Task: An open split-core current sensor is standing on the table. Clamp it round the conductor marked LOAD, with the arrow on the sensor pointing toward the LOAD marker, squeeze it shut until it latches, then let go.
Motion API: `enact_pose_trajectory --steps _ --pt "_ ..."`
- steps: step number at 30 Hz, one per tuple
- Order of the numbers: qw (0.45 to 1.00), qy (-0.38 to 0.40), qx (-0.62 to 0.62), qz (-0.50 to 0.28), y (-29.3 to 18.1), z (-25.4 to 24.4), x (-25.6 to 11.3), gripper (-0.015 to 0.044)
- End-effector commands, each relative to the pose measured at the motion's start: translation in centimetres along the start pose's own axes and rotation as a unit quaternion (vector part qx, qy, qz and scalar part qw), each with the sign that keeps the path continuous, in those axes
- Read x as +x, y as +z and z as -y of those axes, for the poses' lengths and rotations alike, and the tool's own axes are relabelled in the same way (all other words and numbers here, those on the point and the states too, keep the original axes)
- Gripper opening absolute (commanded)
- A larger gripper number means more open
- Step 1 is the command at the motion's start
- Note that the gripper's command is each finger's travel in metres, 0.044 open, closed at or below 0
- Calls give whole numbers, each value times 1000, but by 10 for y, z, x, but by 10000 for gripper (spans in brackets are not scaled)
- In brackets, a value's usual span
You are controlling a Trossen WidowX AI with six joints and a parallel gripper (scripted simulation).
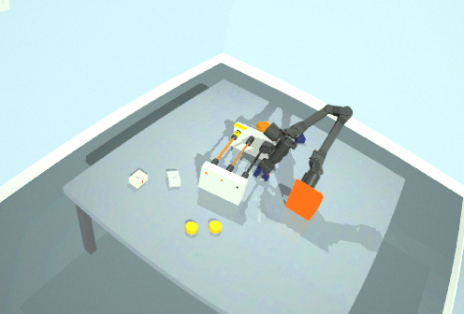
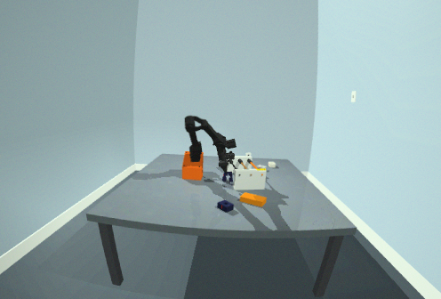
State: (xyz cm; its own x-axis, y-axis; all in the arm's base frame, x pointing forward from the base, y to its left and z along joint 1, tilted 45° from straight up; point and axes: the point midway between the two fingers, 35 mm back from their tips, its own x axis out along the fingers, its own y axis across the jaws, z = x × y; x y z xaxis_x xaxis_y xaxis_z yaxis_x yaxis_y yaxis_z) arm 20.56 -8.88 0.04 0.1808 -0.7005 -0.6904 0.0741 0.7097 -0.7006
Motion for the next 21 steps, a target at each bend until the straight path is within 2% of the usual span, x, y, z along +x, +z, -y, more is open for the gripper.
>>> enact_pose_trajectory --steps 1,9,19,21 --pt "1000 0 0 0 -15 2 -5 0" --pt "1000 1 -1 -1 -27 3 -7 0" --pt "1000 1 -3 -2 -24 3 -6 263" --pt "1000 1 -3 -2 -24 3 -6 282"
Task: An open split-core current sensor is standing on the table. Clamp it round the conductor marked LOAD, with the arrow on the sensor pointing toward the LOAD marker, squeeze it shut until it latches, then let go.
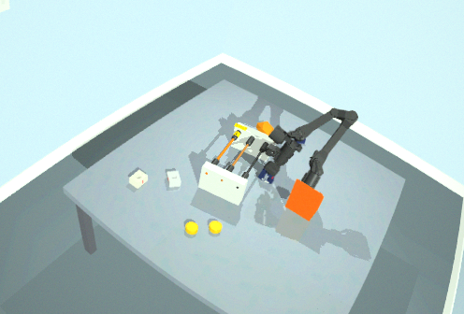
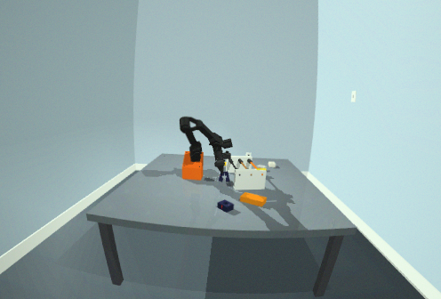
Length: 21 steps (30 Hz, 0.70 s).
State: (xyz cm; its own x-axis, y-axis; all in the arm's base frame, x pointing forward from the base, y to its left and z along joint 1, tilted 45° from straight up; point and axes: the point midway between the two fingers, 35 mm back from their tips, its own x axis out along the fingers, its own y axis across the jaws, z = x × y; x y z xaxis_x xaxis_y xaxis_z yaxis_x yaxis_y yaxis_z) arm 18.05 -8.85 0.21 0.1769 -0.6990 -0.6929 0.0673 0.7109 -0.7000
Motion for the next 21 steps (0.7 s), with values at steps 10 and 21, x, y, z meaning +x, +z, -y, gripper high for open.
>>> enact_pose_trajectory --steps 10,21 --pt "1000 3 2 0 -3 -2 -50 282" --pt "998 2 -70 -11 -1 0 -56 320"
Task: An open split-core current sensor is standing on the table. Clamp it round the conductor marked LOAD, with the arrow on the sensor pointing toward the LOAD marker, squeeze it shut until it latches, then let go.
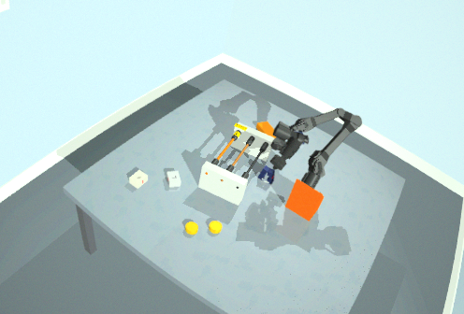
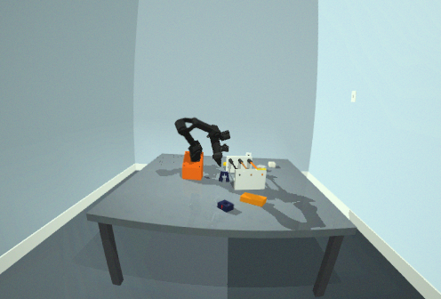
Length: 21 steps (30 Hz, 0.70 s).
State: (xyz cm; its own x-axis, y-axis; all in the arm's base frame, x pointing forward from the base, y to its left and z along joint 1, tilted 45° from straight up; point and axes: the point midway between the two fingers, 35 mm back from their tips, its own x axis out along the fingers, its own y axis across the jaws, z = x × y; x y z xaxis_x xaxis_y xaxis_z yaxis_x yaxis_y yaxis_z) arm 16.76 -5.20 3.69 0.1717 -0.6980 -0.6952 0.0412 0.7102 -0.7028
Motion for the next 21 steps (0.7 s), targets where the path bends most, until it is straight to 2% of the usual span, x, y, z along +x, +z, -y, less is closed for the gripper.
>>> enact_pose_trajectory --steps 1,7,13,15,21 --pt "994 2 -106 -16 5 1 -5 320" --pt "918 26 -391 -59 20 1 -3 320" --pt "761 75 -638 -85 35 1 1 320" --pt "719 88 -684 -87 38 0 3 320" --pt "713 90 -690 -87 38 0 3 320"
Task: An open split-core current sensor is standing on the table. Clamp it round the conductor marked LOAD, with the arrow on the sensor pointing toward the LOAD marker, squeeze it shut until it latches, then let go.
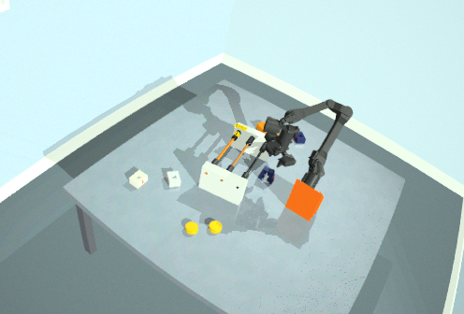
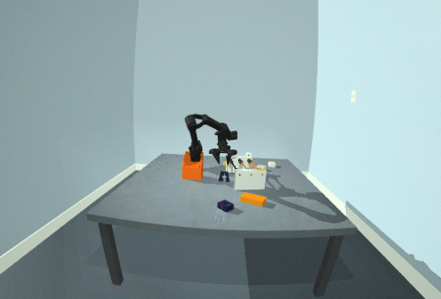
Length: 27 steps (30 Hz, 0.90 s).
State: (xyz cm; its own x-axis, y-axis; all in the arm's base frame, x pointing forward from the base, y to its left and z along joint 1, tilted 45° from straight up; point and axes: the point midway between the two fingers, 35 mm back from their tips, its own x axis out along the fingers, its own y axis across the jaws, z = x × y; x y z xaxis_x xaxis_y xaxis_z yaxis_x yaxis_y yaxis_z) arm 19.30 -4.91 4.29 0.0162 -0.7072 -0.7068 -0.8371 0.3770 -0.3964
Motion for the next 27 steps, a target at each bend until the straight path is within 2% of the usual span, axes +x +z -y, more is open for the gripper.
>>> enact_pose_trajectory --steps 1,27 --pt "967 47 -249 -7 7 10 3 320" --pt "967 47 -250 -6 8 9 38 320"
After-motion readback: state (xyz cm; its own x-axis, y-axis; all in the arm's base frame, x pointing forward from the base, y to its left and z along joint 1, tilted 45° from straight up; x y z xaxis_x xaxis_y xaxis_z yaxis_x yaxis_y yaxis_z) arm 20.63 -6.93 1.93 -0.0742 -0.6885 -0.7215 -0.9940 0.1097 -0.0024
